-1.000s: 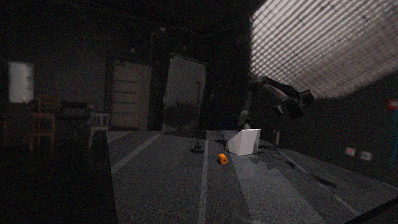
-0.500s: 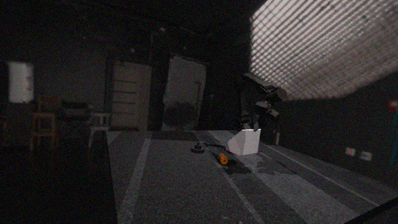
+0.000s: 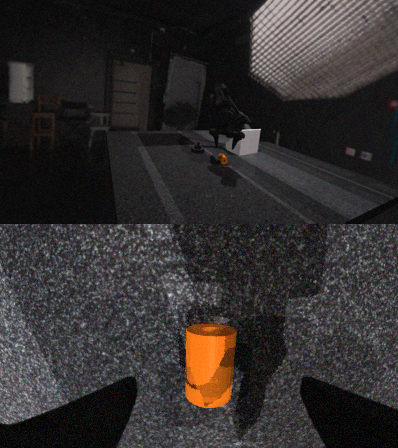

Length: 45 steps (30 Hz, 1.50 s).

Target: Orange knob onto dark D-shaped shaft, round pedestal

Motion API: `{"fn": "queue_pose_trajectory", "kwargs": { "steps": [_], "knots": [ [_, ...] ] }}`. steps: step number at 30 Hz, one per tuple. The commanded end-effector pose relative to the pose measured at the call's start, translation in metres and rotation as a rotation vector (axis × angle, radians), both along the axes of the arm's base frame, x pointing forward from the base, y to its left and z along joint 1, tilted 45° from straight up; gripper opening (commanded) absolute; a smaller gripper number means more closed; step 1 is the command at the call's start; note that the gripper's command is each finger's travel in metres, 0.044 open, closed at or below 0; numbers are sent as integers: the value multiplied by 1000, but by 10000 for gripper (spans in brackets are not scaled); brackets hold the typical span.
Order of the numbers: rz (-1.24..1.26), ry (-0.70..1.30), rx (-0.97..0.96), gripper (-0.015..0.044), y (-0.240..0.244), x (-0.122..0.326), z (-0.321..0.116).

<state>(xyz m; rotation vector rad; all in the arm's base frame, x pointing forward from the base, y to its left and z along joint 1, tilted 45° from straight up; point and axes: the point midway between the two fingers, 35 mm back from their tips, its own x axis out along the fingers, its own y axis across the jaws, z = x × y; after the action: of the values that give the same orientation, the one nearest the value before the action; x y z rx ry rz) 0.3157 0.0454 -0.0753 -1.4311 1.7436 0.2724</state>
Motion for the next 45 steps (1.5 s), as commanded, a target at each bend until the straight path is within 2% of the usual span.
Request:
{"fn": "queue_pose_trajectory", "kwargs": {
  "steps": [1,7,41,45],
  "knots": [
    [-45,-11,13,440,-3,-1,-2],
    [-45,-11,12,440,-19,-2,-19],
    [-45,-11,10,440,-52,-3,-52],
    [-45,-11,10,335,-52,-3,-52]
  ]
}}
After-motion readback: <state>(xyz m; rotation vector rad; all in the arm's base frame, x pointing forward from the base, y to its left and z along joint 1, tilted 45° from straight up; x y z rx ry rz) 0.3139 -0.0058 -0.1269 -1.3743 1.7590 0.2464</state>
